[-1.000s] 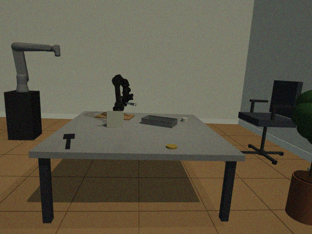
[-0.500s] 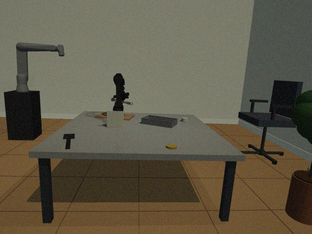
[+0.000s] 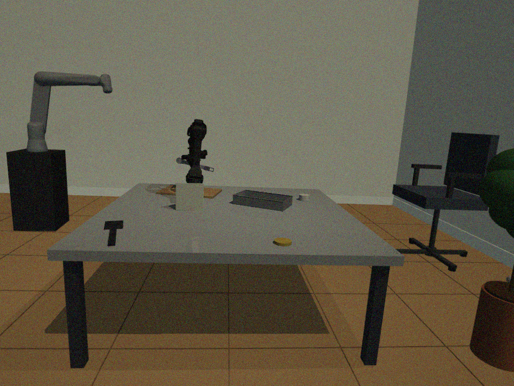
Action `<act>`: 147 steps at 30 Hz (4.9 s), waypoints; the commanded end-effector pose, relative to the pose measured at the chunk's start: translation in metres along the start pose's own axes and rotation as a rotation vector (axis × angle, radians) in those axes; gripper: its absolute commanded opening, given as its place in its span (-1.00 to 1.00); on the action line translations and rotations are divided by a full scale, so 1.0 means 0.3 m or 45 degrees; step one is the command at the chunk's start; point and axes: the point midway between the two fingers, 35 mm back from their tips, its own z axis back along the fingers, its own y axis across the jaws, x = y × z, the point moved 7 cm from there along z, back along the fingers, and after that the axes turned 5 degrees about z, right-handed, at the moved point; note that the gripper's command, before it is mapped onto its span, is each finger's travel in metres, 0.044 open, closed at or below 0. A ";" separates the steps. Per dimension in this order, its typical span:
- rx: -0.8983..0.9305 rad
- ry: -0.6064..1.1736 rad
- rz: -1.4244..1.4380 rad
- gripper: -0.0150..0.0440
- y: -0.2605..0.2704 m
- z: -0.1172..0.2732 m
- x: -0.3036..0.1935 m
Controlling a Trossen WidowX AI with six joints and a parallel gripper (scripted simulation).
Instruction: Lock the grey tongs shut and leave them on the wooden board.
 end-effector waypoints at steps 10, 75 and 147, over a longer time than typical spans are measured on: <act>0.070 0.075 0.031 -1.00 -0.052 0.054 -0.037; -0.004 1.040 0.093 -1.00 -0.062 -0.127 0.174; 0.151 1.128 0.109 -1.00 -0.050 -0.103 0.218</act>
